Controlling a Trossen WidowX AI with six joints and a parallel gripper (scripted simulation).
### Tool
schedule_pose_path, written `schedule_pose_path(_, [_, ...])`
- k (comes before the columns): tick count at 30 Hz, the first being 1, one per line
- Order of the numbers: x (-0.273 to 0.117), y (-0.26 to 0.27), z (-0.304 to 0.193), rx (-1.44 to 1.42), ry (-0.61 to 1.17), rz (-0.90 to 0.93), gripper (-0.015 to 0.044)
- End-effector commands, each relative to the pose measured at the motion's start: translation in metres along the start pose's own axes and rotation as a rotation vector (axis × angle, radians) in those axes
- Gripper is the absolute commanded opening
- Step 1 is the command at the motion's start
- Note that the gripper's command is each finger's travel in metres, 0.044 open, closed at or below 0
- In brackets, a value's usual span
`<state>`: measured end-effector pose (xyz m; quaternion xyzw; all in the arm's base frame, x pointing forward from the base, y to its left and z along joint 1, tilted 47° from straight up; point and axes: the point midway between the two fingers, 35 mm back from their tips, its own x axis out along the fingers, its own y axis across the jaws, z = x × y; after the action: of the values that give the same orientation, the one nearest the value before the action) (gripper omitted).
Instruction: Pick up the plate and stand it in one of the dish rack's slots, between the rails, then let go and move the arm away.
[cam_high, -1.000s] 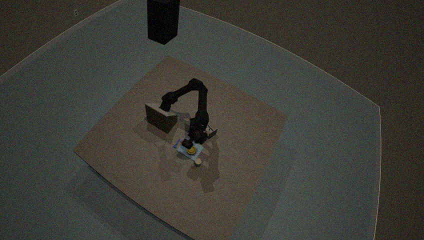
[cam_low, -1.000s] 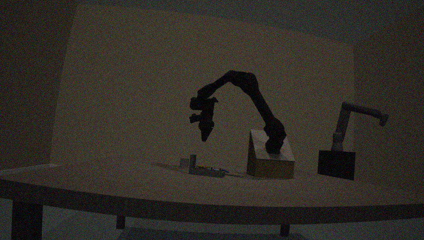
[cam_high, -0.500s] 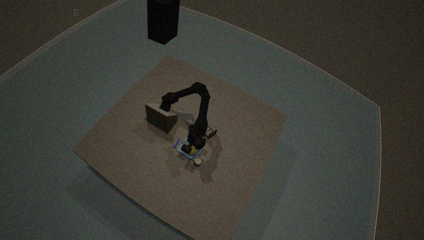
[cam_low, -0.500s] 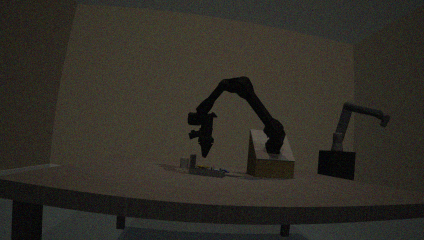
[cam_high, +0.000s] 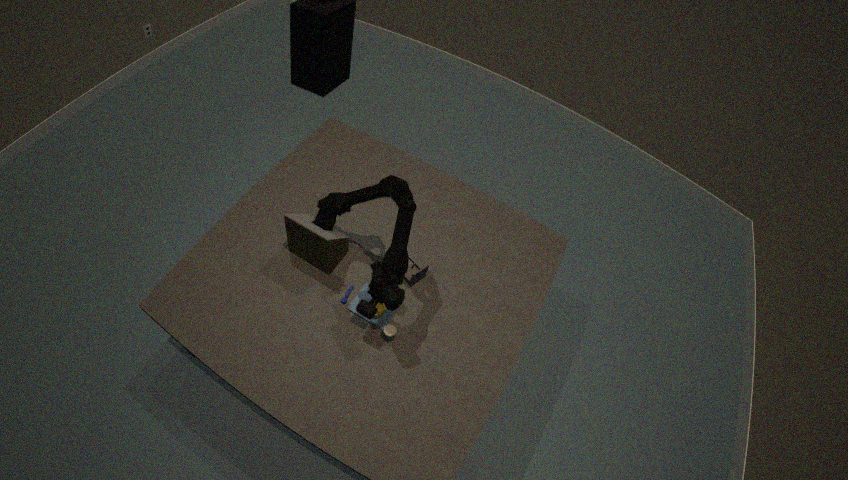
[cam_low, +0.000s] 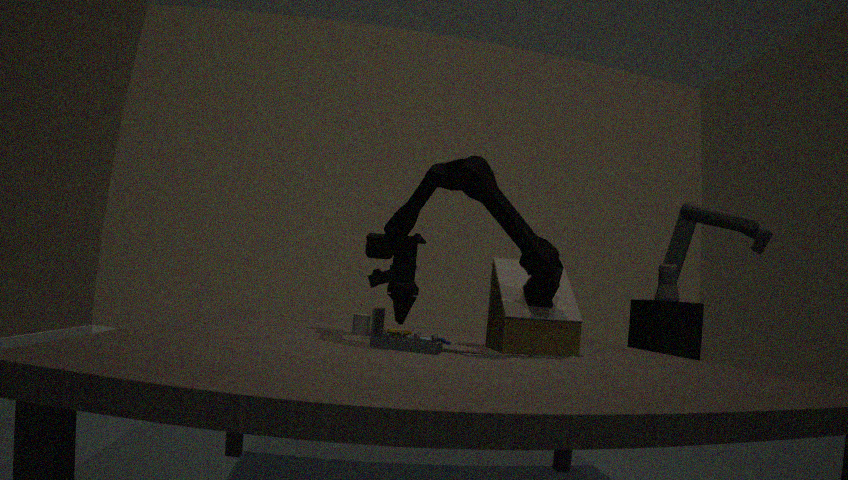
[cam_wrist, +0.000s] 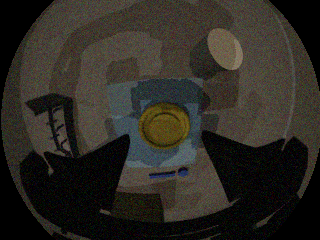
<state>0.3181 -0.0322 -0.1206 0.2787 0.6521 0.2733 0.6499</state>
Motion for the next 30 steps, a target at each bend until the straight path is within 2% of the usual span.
schedule_pose_path(1, [0.006,0.0,0.0,0.007,0.0,0.006,0.04])
schedule_pose_path(19, [0.033,0.001,-0.001,0.007,0.0,0.009,0.04])
schedule_pose_path(30, [0.033,0.001,-0.001,0.007,0.0,0.009,0.0351])
